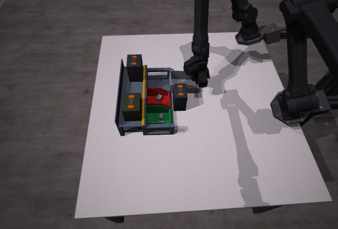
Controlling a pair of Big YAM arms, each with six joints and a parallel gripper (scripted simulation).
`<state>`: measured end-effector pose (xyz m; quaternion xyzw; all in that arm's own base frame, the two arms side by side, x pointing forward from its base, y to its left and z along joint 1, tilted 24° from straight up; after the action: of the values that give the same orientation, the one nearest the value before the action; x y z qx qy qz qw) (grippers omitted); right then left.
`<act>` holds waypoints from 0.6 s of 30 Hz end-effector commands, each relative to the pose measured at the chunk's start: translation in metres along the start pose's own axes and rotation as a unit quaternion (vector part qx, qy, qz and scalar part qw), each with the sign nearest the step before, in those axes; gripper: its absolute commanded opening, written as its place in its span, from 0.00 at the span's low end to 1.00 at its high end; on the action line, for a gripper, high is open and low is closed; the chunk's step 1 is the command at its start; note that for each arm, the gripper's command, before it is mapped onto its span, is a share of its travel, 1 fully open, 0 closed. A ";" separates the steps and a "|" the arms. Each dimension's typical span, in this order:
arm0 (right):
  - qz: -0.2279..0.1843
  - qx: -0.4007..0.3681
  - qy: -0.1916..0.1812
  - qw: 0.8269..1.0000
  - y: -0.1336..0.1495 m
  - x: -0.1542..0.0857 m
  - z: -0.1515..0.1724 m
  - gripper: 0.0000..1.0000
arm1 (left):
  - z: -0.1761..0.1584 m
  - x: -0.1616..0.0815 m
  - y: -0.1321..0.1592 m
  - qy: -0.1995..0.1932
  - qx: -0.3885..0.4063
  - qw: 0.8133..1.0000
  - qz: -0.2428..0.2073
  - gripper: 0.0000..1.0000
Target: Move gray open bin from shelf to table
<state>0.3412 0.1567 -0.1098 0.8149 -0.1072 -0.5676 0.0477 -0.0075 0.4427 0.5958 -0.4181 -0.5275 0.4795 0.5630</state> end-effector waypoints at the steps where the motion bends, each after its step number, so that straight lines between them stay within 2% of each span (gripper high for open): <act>1: -0.015 0.019 0.020 1.000 -0.013 0.009 -0.026 0.00 | 0.007 -0.004 -0.013 -0.008 -0.003 1.000 -0.018 1.00; 18: -0.016 0.021 0.022 0.999 -0.015 0.010 -0.029 0.00 | 0.007 -0.004 -0.013 -0.008 -0.003 1.000 -0.018 1.00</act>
<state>0.3412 0.1567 -0.1099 0.8149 -0.1072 -0.5675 0.0476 -0.0075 0.4427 0.5958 -0.4181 -0.5275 0.4795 0.5630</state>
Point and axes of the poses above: on each arm, the point where the finger pads meet when closed, its own x axis out along the fingers, its own z axis across the jaws, y = z × x, the point moved 1 cm from there along -x, back along the fingers, and after that the axes turned 5 degrees about x, right-handed, at the moved point
